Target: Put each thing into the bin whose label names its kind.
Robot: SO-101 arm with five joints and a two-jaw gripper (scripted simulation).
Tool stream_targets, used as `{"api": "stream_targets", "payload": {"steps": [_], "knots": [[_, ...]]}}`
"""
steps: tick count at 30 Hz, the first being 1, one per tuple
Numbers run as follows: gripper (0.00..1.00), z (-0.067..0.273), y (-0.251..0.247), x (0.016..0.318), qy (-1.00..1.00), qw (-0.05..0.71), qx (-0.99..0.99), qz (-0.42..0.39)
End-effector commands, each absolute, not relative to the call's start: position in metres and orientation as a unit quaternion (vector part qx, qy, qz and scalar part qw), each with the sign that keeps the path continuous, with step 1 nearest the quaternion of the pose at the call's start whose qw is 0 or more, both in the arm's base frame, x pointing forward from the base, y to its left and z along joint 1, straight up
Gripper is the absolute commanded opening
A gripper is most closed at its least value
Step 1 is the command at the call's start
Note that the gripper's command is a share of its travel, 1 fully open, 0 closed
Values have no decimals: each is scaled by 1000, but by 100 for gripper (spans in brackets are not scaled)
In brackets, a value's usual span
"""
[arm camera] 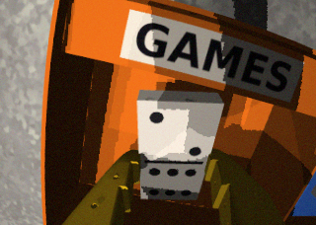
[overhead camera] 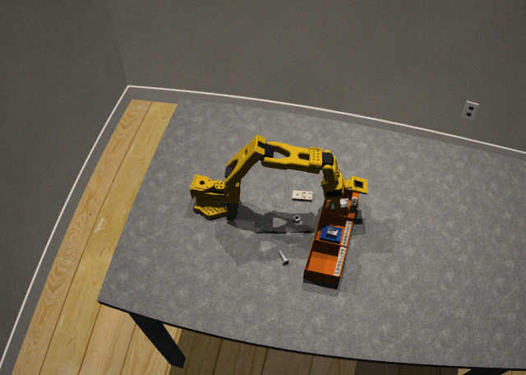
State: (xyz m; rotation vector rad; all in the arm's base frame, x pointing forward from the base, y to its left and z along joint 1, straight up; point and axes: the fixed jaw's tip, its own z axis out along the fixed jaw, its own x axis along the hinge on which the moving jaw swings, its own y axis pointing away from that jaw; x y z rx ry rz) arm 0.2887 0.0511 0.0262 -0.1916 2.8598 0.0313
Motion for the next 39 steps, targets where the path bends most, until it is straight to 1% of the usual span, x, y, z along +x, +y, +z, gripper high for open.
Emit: {"api": "stream_targets", "payload": {"steps": [1, 9, 11, 16, 20, 32, 39], "knots": [[2, 40, 54, 295, 983, 169, -65, 15], [12, 40, 54, 295, 983, 169, -65, 15], [12, 40, 54, 295, 983, 169, -65, 15], [18, 40, 54, 295, 983, 169, -65, 15], [22, 40, 54, 295, 983, 169, -65, 15], [23, 41, 54, 295, 983, 169, -65, 15], [23, 53, 53, 293, 983, 169, -65, 15]]}}
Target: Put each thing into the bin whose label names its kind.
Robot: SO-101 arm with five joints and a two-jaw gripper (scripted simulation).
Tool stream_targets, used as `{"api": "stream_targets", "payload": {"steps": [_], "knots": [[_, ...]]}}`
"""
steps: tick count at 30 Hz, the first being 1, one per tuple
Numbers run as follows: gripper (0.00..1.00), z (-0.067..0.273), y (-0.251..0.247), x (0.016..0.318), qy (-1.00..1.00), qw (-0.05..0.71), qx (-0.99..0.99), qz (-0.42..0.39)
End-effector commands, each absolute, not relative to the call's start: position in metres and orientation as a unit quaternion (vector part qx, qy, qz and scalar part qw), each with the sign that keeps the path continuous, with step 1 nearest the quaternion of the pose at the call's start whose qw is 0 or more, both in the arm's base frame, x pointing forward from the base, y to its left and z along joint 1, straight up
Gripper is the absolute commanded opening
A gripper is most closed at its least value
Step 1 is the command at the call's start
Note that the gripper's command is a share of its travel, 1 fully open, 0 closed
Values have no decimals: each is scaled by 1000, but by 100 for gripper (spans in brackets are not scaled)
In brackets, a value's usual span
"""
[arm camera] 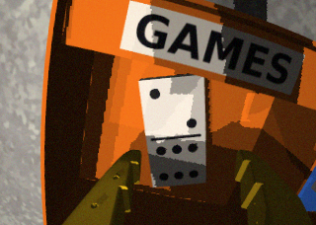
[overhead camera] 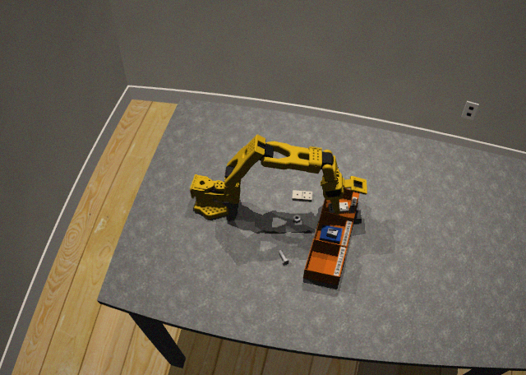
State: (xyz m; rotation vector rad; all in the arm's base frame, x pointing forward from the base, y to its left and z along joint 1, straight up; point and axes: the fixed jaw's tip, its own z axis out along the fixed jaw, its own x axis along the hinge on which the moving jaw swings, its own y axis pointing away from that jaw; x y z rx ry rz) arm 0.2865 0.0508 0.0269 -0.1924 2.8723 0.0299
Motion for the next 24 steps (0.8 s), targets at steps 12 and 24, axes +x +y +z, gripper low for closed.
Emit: {"api": "stream_targets", "payload": {"steps": [12, 24], "knots": [[23, 80, 52, 285, 983, 169, -65, 15], [23, 88, 52, 282, 983, 169, -65, 15]]}}
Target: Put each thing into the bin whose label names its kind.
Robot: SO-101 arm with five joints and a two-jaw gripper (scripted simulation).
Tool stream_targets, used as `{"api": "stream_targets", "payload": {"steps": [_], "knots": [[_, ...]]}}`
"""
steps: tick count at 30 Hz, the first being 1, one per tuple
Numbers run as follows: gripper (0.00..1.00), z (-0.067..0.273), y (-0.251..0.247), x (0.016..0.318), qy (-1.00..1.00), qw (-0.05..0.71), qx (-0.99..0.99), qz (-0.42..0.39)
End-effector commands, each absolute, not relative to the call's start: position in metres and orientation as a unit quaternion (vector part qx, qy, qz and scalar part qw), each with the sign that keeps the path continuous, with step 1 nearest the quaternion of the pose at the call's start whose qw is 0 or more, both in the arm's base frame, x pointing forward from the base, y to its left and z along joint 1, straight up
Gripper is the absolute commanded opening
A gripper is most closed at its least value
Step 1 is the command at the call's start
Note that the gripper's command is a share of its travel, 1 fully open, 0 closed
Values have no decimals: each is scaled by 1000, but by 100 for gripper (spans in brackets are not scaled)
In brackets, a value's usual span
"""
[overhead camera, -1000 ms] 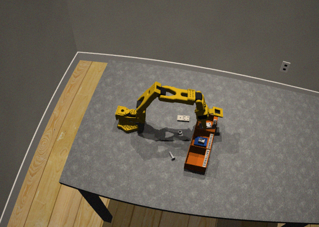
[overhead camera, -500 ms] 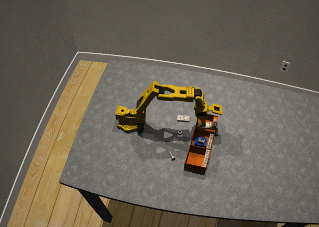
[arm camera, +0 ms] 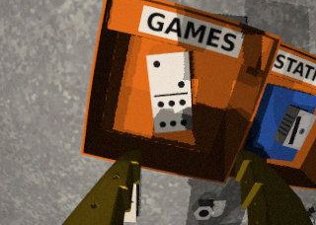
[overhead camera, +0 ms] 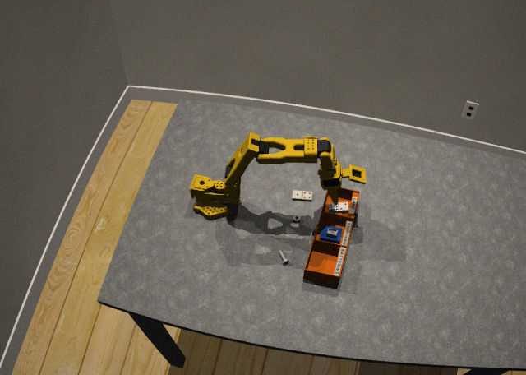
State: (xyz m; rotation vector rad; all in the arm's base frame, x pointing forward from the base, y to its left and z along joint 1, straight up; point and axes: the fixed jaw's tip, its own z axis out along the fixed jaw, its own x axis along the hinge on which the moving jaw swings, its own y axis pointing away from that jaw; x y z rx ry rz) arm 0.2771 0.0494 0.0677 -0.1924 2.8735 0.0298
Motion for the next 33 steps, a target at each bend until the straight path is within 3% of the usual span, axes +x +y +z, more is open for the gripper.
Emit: {"api": "stream_targets", "payload": {"steps": [1, 21, 33], "knots": [[23, 88, 52, 282, 983, 169, -65, 15], [23, 87, 53, 279, 984, 164, -65, 16], [26, 79, 70, 243, 993, 103, -60, 20]]}}
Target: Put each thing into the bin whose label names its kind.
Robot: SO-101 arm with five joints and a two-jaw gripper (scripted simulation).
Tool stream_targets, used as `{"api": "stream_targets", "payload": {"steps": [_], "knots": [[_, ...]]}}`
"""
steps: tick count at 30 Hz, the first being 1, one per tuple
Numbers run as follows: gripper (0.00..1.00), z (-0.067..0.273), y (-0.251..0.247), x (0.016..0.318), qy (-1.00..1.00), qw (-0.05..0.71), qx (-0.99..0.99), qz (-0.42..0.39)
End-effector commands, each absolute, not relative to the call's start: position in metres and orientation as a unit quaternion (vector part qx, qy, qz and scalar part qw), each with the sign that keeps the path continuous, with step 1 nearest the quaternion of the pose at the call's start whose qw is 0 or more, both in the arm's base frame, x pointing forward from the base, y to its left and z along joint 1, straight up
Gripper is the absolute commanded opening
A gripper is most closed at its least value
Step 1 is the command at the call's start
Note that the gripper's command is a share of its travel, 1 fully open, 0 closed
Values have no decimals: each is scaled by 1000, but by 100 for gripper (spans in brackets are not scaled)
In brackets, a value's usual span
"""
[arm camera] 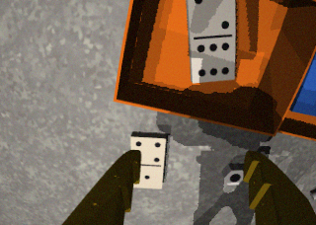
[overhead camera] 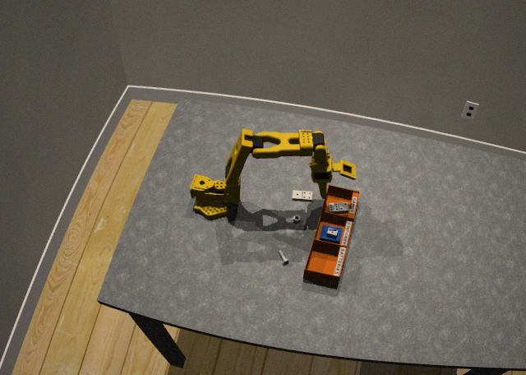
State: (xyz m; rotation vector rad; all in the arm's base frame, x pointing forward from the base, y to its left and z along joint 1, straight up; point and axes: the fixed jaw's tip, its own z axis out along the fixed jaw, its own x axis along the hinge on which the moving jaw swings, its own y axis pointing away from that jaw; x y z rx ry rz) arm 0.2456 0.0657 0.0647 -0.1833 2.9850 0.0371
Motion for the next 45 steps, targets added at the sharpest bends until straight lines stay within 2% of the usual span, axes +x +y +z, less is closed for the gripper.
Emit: {"api": "stream_targets", "payload": {"steps": [1, 11, 45], "knots": [[26, 78, 72, 237, 994, 95, -59, 20], [29, 70, 80, 201, 998, 40, -55, 12], [29, 66, 79, 195, 998, 20, -55, 6]]}}
